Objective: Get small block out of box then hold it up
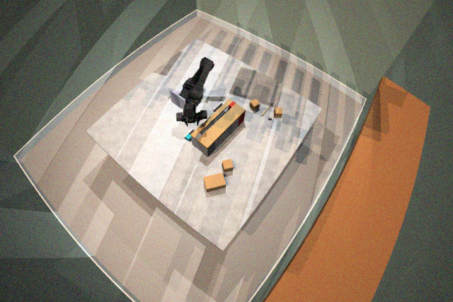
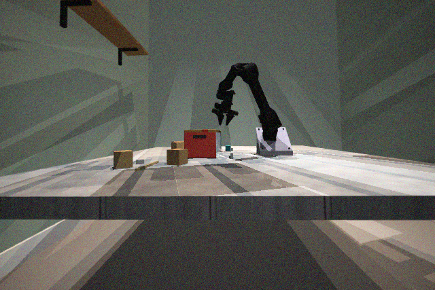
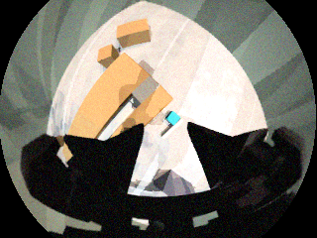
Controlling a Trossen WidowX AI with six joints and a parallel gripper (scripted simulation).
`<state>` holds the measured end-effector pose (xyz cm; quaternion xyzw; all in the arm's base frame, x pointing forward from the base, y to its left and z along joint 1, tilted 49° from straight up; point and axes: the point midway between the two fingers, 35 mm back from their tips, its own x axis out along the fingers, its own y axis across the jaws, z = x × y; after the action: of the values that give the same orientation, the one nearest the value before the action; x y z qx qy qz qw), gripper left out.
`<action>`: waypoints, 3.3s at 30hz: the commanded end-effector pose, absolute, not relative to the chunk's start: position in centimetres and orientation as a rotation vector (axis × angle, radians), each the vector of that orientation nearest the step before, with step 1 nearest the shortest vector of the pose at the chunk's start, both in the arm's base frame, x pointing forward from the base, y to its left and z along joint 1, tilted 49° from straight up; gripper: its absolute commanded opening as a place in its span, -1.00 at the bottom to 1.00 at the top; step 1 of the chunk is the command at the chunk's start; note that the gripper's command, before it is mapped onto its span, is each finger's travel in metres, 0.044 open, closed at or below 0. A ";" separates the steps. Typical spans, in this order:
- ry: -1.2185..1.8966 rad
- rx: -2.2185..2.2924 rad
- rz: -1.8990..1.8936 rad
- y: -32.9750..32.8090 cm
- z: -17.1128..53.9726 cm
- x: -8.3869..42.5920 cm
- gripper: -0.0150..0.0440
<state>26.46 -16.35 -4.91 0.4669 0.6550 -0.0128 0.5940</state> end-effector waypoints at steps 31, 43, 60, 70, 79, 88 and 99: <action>0.995 3.021 -2.057 -18.1 -7.2 24.2 0.47; 0.995 3.021 -2.057 -18.1 -7.2 24.2 0.47; 0.999 3.023 -2.054 -11.5 -13.8 23.4 0.47; 0.997 3.023 -2.054 -10.8 -14.5 23.5 0.47; 0.997 3.024 -2.054 -9.7 -15.4 23.5 0.47; 0.997 3.024 -2.055 -8.6 -16.4 23.5 0.47; 1.001 3.025 -2.053 -7.2 -17.4 23.4 0.47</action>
<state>23.63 -7.93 -17.00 0.7592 0.2494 -0.5139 -0.3120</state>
